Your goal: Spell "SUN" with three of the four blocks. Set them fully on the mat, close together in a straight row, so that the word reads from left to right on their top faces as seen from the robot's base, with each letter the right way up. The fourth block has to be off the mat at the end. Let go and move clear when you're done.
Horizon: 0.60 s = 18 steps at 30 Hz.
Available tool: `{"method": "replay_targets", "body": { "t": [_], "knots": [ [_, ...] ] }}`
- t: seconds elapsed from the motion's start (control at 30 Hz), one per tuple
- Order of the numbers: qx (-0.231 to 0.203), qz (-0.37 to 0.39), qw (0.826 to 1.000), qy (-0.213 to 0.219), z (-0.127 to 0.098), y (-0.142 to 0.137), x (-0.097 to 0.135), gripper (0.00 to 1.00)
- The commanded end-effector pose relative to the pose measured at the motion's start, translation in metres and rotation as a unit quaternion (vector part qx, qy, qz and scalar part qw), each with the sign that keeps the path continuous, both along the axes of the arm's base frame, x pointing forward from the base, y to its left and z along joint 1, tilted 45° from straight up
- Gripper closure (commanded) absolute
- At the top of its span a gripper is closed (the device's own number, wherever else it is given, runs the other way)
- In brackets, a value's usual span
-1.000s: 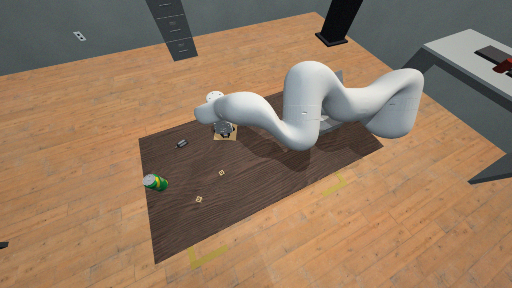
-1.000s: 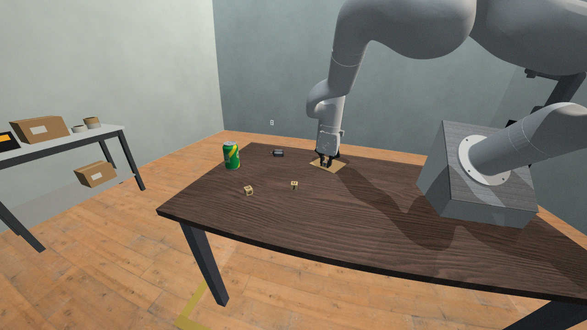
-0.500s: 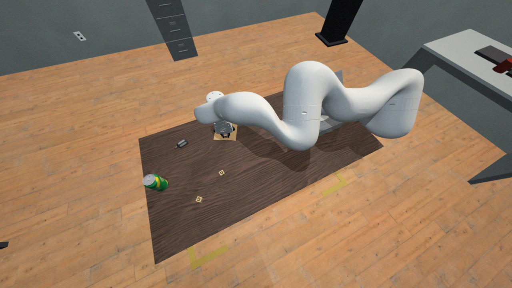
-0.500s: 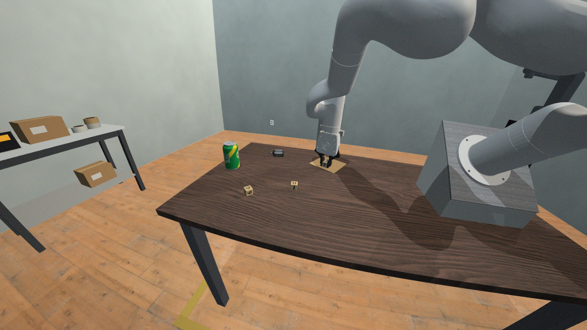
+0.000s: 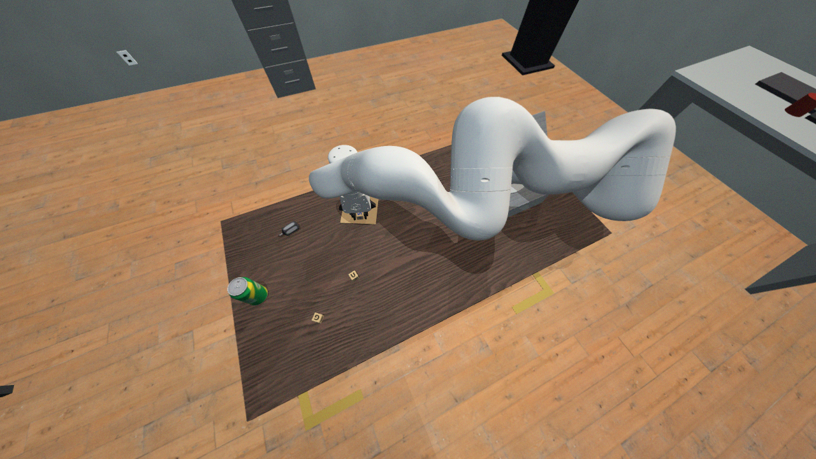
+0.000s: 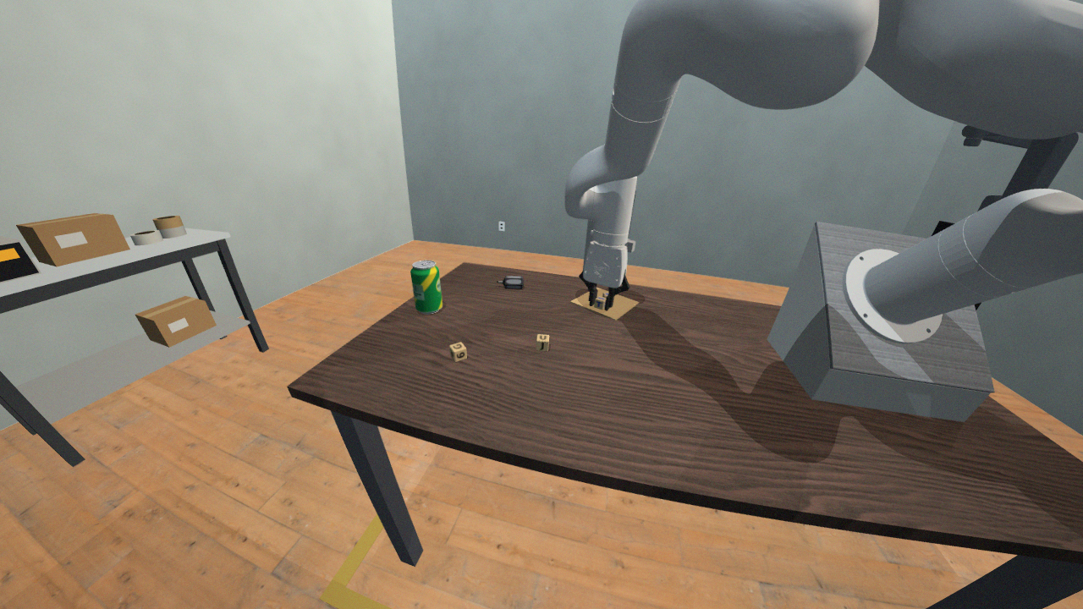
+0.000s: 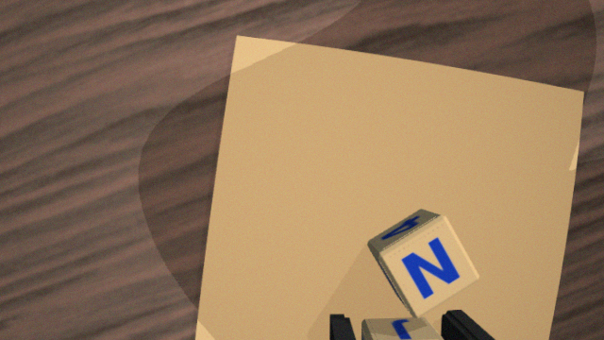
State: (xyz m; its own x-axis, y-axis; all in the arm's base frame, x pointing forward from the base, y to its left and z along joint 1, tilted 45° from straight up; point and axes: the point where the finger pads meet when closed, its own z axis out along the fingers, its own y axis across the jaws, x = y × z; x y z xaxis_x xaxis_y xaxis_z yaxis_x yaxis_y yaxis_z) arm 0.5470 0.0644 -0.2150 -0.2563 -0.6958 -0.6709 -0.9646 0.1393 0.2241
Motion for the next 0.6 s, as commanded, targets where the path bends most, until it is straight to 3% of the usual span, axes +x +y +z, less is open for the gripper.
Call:
{"method": "replay_targets", "body": {
  "t": [0.0,0.57],
  "knots": [
    [0.0,0.0,1.0,-0.001,0.001,-0.001,0.001,0.57],
    [0.0,0.0,1.0,-0.001,0.011,-0.011,0.002,0.57]
  ]
}}
